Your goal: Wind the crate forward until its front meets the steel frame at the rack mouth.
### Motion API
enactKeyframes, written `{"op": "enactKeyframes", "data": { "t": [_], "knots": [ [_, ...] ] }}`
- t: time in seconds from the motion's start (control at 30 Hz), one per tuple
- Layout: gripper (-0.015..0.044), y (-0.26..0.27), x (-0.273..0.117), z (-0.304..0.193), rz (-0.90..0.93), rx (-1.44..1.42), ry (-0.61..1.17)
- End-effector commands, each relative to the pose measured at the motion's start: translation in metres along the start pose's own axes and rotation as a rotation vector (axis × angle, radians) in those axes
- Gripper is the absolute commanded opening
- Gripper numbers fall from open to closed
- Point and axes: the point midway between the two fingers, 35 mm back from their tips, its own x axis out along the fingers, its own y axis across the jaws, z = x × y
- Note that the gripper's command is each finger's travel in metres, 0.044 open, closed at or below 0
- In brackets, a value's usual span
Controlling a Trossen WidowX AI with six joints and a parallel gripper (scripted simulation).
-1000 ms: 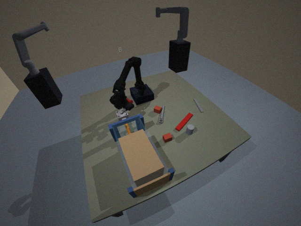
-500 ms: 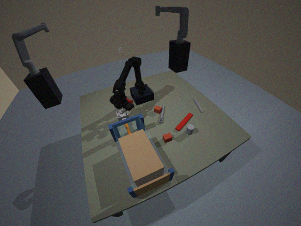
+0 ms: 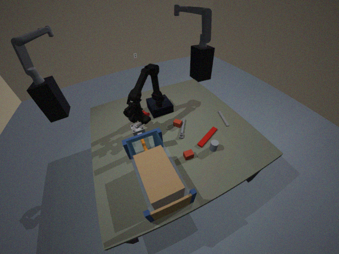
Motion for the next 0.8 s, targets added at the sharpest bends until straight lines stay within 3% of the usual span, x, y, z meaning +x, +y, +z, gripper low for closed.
{"op": "enactKeyframes", "data": {
  "t": [0.0, 0.57, 0.77],
  "knots": [
    [0.0000, 0.0012, 0.0039, 0.0007, 0.004, 0.028, 0.003],
    [0.0000, 0.0033, 0.0039, 0.0006, 0.008, 0.080, 0.004],
    [0.0000, -0.0024, 0.0041, 0.0005, -0.001, -0.035, 0.001]
  ]
}}
